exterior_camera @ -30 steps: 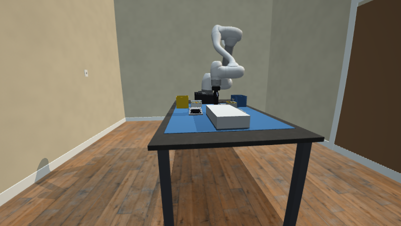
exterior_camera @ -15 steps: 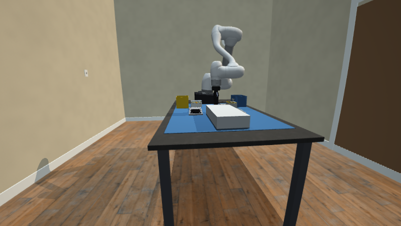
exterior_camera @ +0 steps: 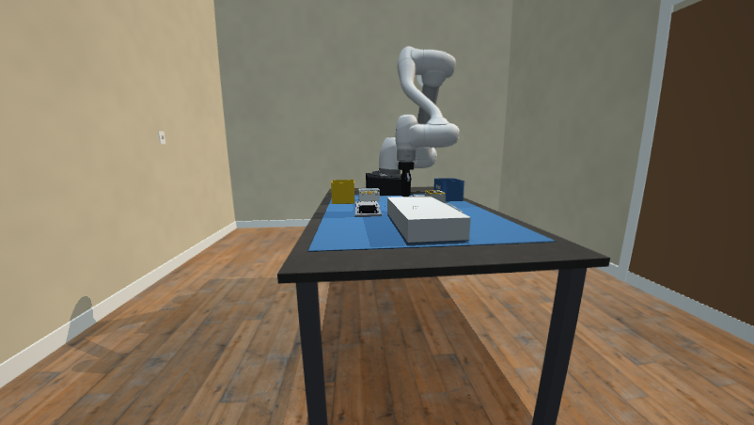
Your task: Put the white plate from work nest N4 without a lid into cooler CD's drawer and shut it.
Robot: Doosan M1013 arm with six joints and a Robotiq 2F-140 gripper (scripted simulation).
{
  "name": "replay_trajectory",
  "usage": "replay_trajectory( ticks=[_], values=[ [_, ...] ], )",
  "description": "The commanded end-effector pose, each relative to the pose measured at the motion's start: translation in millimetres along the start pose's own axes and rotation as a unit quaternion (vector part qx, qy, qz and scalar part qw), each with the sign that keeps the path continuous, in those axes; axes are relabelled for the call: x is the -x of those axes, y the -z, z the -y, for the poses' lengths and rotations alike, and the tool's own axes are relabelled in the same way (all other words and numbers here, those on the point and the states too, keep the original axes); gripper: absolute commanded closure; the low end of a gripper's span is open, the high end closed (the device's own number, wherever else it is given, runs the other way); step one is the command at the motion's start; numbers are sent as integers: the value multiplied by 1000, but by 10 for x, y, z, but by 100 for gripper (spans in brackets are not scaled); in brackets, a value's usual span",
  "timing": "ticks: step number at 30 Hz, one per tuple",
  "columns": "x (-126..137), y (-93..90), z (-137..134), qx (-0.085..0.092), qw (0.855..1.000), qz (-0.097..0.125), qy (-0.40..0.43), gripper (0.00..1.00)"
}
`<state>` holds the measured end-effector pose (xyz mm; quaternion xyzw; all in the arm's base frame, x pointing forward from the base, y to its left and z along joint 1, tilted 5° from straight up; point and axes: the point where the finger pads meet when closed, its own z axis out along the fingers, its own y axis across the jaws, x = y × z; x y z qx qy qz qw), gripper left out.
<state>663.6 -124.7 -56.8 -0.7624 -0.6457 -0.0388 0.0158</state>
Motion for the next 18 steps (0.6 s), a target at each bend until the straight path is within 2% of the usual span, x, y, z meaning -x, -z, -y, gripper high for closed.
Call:
replay_trajectory(
  ticks=[1, 18],
  values=[
    [-8, -4, 62, 2, 1000, 1, 0, 100],
    [-8, -4, 262, 2, 1000, 1, 0, 100]
  ],
)
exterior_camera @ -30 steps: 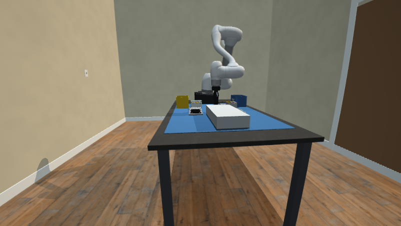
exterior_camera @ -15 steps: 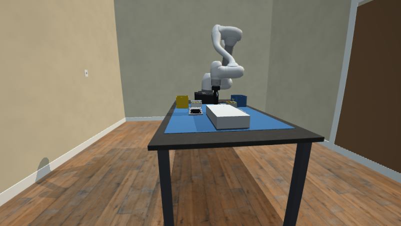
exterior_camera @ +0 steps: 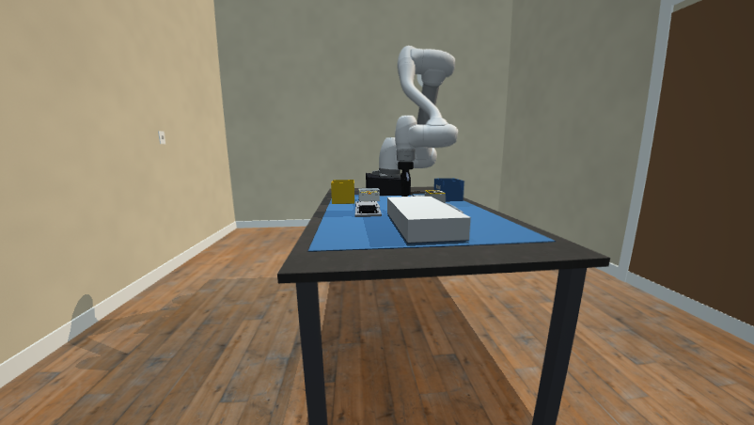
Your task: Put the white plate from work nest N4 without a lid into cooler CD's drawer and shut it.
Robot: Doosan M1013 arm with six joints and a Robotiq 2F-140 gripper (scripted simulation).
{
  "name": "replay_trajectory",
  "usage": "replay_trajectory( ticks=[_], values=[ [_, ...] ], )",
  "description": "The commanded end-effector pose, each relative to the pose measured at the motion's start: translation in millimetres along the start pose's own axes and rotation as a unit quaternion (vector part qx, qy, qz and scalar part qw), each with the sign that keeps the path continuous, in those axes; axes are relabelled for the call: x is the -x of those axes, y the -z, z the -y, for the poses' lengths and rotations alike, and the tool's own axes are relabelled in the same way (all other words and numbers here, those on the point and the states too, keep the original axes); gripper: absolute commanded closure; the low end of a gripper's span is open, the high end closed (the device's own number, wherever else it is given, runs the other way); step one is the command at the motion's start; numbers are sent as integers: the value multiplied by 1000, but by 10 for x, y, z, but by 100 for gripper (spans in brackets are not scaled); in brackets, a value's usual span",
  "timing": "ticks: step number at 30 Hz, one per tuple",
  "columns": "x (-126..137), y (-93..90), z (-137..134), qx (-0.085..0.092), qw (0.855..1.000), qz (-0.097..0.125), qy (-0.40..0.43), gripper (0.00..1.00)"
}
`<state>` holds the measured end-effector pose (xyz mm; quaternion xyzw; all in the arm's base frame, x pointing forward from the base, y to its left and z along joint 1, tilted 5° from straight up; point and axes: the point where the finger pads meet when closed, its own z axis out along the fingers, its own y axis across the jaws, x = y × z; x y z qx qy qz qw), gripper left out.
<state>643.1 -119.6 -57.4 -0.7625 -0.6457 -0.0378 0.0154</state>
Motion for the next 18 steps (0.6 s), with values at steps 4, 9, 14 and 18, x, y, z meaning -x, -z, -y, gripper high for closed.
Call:
replay_trajectory(
  ticks=[4, 9, 14, 18],
  values=[
    [9, -3, 104, 2, 1000, 0, 0, 100],
    [9, -3, 144, 2, 1000, 0, 0, 100],
    [9, -3, 144, 2, 1000, 0, 0, 100],
    [9, -3, 144, 2, 1000, 0, 0, 100]
  ],
)
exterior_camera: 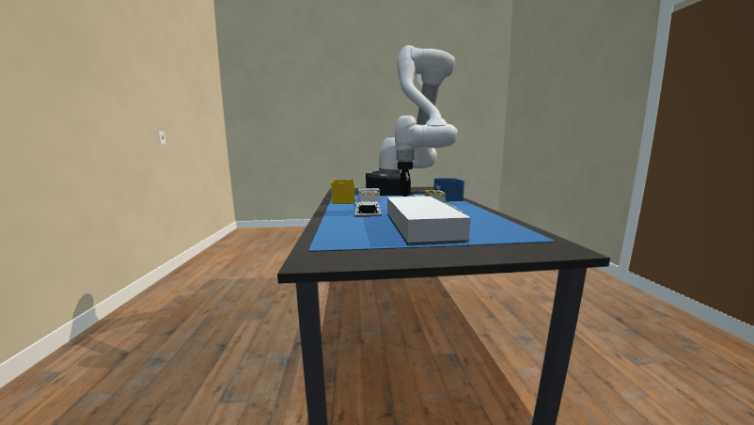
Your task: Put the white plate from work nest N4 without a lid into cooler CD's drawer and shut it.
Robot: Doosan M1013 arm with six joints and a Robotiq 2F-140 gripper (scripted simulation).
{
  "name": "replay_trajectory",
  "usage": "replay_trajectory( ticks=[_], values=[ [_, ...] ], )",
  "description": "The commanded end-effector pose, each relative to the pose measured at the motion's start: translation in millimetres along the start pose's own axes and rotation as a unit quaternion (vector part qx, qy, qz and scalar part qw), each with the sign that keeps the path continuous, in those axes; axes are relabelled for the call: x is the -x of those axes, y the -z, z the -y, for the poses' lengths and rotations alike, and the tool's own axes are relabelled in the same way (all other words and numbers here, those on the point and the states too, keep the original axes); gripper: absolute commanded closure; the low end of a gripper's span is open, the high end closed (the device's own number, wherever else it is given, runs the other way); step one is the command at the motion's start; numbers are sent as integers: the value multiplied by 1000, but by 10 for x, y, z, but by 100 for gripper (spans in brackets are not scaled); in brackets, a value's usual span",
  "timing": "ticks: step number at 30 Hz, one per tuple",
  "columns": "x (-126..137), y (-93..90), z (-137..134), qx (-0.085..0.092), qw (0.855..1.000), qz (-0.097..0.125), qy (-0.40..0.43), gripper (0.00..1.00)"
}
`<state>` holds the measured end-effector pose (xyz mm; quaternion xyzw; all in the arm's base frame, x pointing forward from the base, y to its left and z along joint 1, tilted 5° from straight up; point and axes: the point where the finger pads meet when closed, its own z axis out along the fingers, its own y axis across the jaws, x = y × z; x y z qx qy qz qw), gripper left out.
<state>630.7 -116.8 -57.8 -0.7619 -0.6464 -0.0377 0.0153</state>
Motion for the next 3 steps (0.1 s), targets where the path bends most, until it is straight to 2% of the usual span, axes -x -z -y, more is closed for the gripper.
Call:
replay_trajectory(
  ticks=[1, 3],
  values=[
    [16, -2, 18, 2, 1000, -1, 0, 100],
    [16, -2, 18, 2, 1000, -1, 0, 100]
  ],
)
